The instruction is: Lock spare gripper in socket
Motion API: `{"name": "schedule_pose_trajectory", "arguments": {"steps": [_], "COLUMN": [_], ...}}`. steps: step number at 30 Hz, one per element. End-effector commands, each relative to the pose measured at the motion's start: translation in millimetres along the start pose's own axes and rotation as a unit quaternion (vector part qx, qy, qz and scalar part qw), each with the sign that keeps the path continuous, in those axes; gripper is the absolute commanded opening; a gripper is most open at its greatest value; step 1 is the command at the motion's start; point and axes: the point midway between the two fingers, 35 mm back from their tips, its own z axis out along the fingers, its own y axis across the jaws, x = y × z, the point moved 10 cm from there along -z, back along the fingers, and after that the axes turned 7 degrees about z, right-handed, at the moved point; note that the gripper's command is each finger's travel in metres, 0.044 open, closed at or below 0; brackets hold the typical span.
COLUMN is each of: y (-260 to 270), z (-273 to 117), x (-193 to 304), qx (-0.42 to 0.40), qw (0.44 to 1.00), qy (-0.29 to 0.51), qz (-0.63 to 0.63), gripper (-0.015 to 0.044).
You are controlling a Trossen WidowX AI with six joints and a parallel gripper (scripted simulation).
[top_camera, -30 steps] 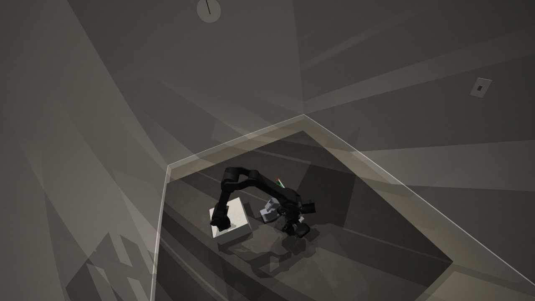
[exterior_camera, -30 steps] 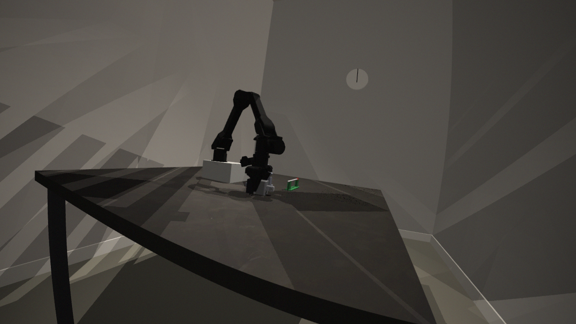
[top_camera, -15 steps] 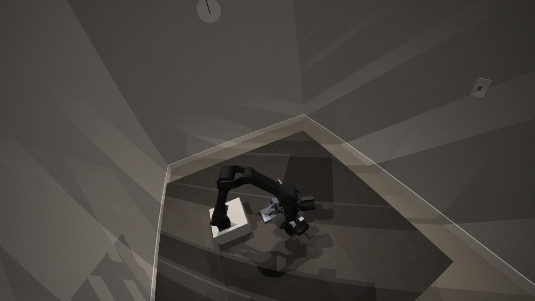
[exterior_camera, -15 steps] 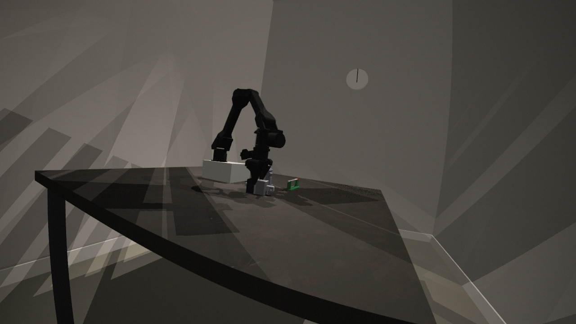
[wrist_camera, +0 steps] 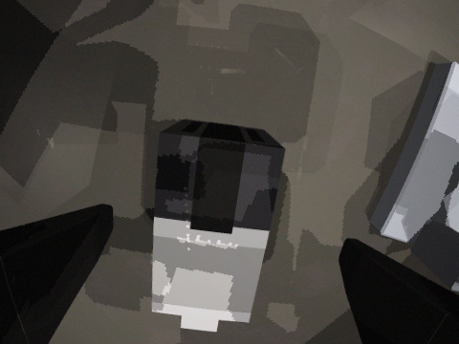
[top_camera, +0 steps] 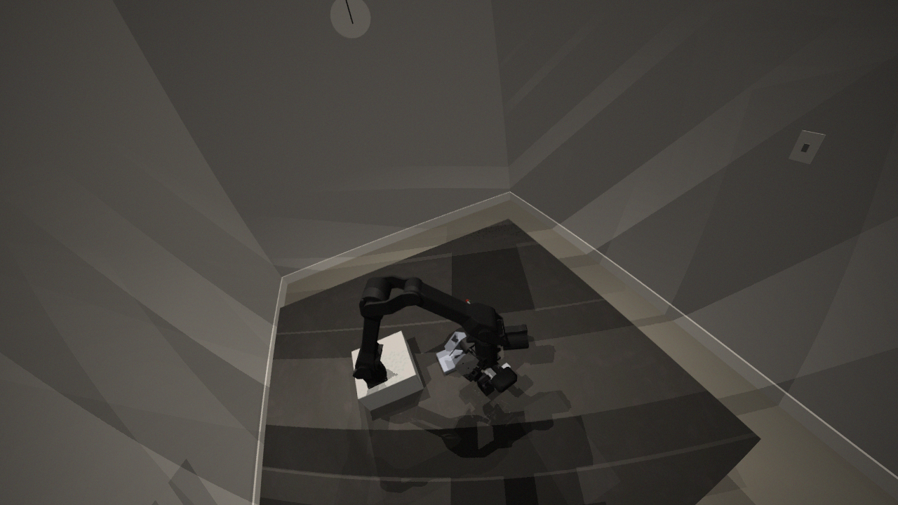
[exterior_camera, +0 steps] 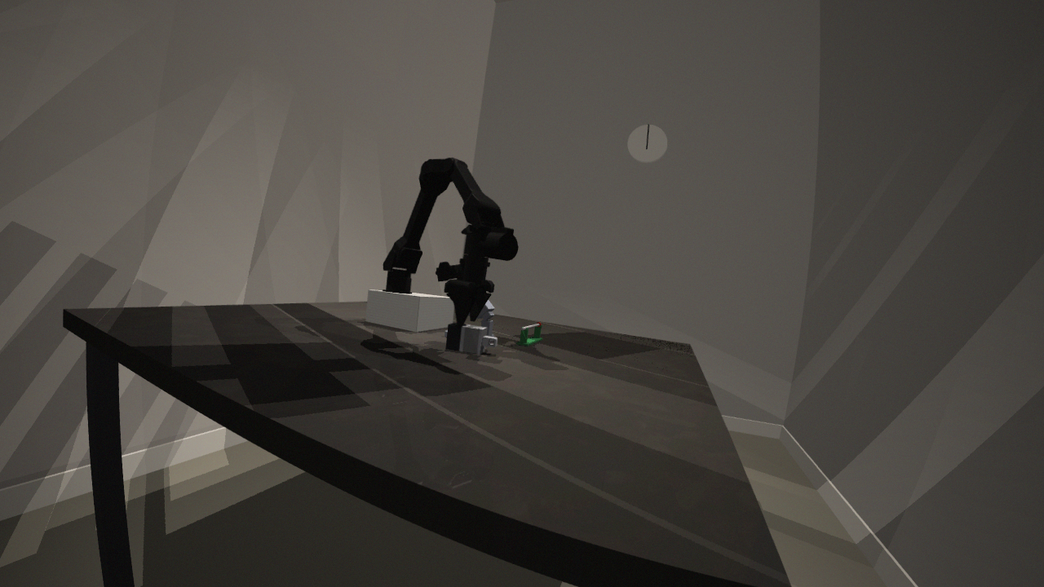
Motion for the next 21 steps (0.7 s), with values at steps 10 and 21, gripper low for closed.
{"name": "schedule_pose_trajectory", "arguments": {"steps": [10, 21], "y": [0.0, -1.6], "z": [-1.6, -60.0], "x": [0.0, -2.7], "qx": [0.0, 0.0], "qw": [1.0, 1.0], "qy": [0.0, 0.0], "qz": [0.0, 0.0], "gripper": [0.044, 0.044]}}
